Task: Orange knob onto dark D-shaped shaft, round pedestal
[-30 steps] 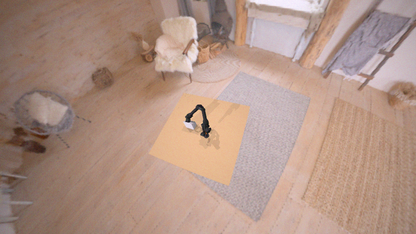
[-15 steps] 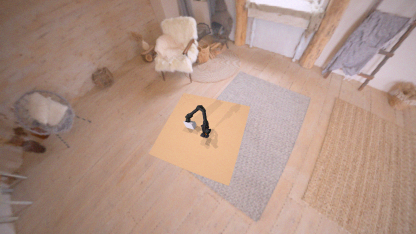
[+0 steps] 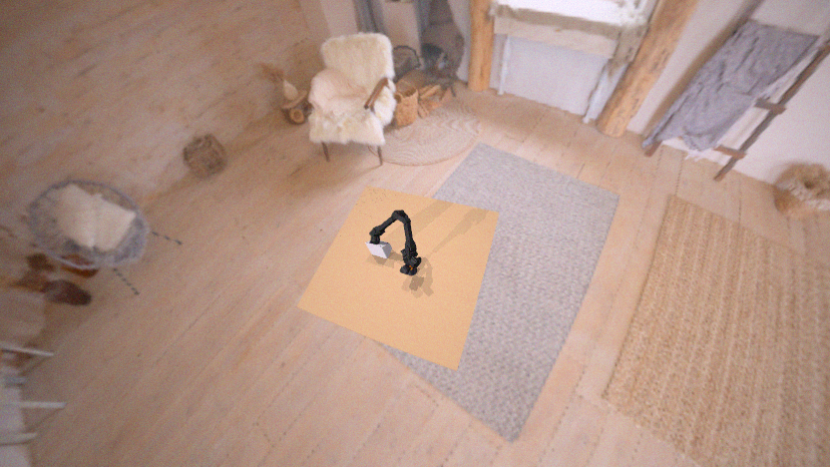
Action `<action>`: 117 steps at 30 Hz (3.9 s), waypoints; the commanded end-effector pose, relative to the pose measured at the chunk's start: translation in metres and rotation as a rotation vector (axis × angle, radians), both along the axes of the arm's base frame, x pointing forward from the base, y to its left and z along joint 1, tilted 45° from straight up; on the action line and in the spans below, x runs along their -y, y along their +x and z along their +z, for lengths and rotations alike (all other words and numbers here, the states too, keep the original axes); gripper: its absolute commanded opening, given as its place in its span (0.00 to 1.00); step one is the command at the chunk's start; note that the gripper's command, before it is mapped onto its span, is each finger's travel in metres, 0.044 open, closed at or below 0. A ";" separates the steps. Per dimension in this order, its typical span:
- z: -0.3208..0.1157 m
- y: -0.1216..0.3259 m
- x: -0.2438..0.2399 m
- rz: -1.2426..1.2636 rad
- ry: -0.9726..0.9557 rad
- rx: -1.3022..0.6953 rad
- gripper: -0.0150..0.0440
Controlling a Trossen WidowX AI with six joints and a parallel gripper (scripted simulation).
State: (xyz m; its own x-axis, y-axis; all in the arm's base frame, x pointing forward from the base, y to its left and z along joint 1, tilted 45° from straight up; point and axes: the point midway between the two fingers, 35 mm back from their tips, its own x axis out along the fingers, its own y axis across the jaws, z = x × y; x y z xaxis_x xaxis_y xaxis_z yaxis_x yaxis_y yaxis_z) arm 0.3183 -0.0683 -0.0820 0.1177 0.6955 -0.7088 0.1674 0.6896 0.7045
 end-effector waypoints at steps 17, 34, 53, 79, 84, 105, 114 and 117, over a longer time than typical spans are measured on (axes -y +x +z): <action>0.000 -0.004 -0.003 -0.004 0.003 0.001 0.25; 0.003 -0.003 0.002 0.144 -0.023 0.146 0.25; 0.002 0.003 0.003 0.144 -0.023 0.147 0.25; 0.002 -0.002 0.002 0.144 -0.023 0.147 0.25; 0.001 -0.001 0.003 0.144 -0.023 0.147 0.25; 0.001 -0.002 -0.001 0.144 -0.022 0.147 0.25; 0.000 -0.001 0.000 0.144 -0.022 0.147 0.25; 0.000 -0.001 0.001 0.144 -0.023 0.147 0.25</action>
